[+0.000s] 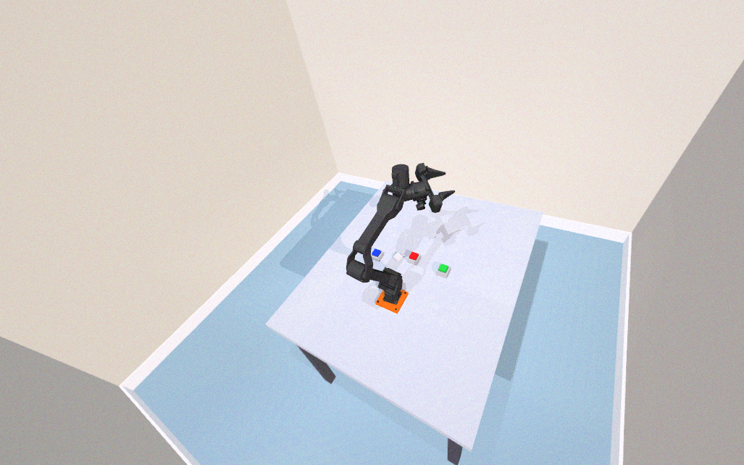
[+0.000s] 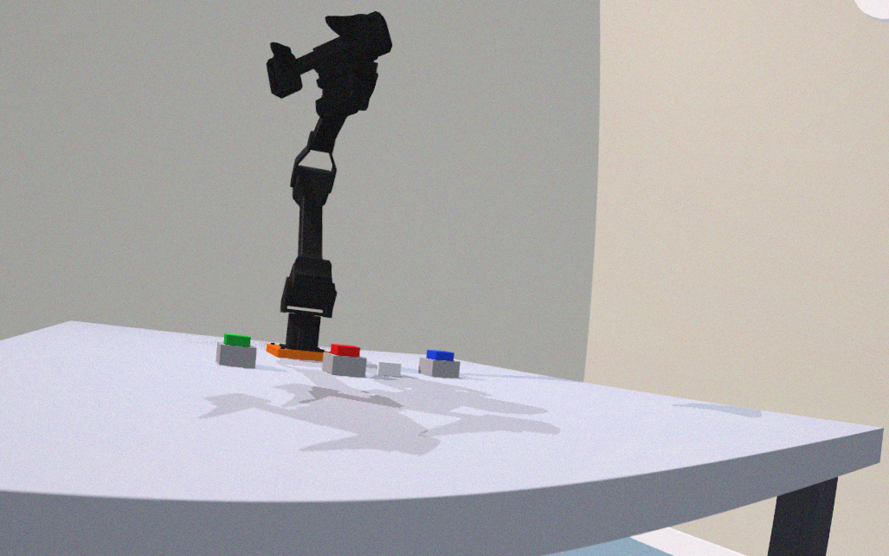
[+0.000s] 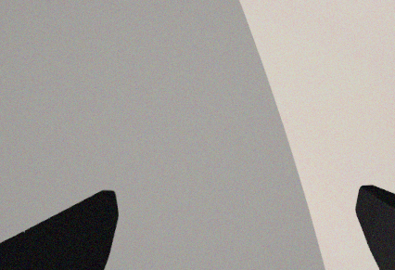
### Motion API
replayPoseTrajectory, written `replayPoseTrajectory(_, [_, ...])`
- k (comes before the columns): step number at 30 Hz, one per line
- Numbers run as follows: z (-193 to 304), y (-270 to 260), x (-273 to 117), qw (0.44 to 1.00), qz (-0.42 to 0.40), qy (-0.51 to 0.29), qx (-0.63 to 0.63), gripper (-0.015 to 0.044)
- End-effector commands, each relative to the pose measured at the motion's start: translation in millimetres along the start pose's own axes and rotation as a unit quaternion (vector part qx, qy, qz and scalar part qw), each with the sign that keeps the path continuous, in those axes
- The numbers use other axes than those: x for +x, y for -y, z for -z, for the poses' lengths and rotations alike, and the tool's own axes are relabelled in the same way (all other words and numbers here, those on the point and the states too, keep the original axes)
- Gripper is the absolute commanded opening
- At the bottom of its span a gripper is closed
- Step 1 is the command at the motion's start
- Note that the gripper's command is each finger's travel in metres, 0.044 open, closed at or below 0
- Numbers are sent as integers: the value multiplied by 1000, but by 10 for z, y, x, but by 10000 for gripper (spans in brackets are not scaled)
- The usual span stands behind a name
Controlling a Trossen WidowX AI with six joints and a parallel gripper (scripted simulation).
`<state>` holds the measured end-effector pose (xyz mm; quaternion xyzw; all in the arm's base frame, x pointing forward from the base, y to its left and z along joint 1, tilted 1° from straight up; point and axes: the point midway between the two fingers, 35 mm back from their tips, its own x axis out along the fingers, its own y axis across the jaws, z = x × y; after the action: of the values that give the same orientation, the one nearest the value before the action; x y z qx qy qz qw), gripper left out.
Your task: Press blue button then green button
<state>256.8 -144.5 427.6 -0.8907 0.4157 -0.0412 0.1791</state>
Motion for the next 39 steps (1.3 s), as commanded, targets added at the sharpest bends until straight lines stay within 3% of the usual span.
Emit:
replayPoseTrajectory(1, [-20,13,2,1000,2,4,6,400])
replayPoseTrajectory(8, [-806,479,-71,961,37,163,222,400])
replayPoseTrajectory(11, [-1179,652,-195,919,18,240,314,400])
replayPoseTrajectory(20, [-1795,859,-526,819,-69,354,446,400])
replayPoseTrajectory(30, [-2404,930,-1034,685,-231,421,548,400])
replayPoseTrajectory(39, [-2840,842,-1563,562,-407,400,598,400])
